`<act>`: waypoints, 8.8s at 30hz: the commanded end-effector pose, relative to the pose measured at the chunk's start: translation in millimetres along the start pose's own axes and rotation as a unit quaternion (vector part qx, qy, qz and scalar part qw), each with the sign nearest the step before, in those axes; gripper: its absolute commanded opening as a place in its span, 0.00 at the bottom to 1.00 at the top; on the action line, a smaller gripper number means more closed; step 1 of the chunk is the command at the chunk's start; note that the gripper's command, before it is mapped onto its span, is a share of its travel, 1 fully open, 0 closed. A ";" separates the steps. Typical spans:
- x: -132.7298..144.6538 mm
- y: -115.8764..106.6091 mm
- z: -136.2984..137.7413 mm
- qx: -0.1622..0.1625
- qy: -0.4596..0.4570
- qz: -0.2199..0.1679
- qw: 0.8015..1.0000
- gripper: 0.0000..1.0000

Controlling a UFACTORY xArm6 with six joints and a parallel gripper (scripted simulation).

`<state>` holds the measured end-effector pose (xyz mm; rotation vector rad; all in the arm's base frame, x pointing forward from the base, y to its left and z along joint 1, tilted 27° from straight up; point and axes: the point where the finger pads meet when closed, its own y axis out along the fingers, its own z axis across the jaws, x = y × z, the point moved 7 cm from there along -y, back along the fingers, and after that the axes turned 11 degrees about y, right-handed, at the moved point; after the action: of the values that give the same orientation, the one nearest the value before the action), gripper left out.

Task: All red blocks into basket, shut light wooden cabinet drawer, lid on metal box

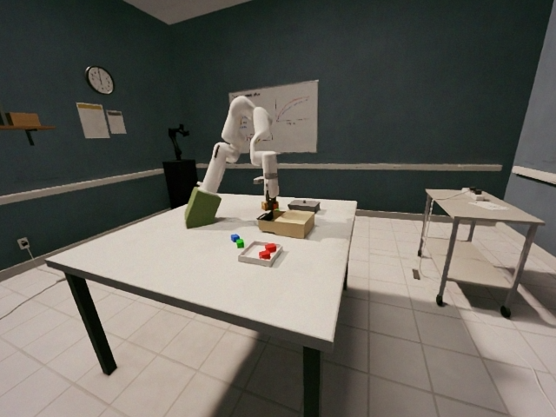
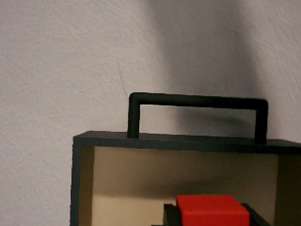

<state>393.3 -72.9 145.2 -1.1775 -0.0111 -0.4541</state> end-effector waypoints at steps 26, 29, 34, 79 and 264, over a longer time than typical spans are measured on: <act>1.8 -60.0 0.7 0.000 0.004 0.002 1.000 0.00; 5.2 -60.2 -2.7 -0.001 0.026 0.002 1.000 0.00; 20.6 -61.1 -19.4 -0.003 0.128 0.003 0.992 0.00; 93.0 -59.3 -264.2 0.011 0.871 -0.019 0.491 0.00; 97.2 96.7 -266.0 -0.002 0.922 0.001 0.387 0.60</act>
<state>454.9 -311.9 -23.4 -0.0522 1.9608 -1.5489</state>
